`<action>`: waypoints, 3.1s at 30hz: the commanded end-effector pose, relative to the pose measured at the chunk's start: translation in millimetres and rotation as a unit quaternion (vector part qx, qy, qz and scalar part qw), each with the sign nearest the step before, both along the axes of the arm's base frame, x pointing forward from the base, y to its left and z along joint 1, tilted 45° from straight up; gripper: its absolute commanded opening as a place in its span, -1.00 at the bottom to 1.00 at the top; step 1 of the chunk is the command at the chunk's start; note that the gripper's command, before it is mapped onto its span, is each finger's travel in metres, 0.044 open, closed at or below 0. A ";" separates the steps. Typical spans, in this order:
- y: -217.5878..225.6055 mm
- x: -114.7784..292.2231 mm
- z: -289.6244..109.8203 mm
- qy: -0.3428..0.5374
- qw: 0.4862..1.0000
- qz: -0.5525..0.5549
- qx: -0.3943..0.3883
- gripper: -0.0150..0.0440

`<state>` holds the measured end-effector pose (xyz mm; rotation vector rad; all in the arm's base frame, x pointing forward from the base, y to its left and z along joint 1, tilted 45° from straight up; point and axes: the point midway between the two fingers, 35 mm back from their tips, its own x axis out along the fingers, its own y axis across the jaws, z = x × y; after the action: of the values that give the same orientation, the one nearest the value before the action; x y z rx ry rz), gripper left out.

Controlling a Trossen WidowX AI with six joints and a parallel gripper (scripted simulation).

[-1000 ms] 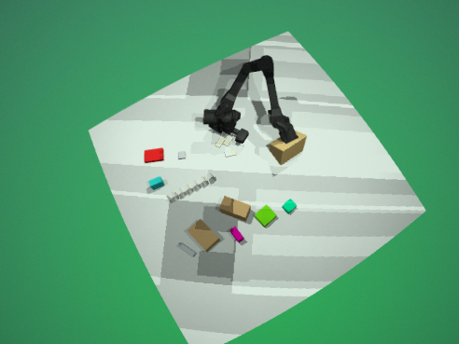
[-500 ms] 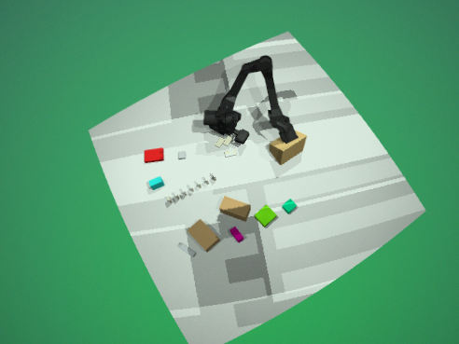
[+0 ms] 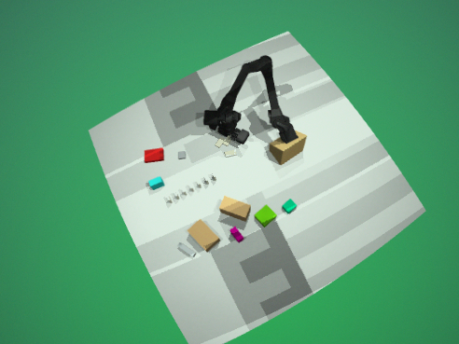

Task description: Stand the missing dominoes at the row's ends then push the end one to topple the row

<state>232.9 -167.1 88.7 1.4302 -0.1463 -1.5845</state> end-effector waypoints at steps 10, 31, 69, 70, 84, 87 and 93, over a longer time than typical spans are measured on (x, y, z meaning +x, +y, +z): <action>81.3 -29.4 82.1 0.002 1.000 0.002 0.005 -0.13; 105.1 -39.2 113.6 0.164 0.972 0.167 -0.029 -0.13; 90.2 -40.3 128.2 0.663 0.280 0.679 -0.141 -0.13; 90.2 -40.3 128.2 0.663 0.280 0.679 -0.141 -0.13; 90.0 -40.0 125.8 0.658 0.285 0.683 -0.138 -0.13; 89.2 -38.4 115.7 0.634 0.307 0.698 -0.131 -0.13; 87.6 -32.8 97.0 0.580 0.351 0.725 -0.122 -0.13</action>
<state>198.3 -78.3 197.0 -0.4804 1.3319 -0.4889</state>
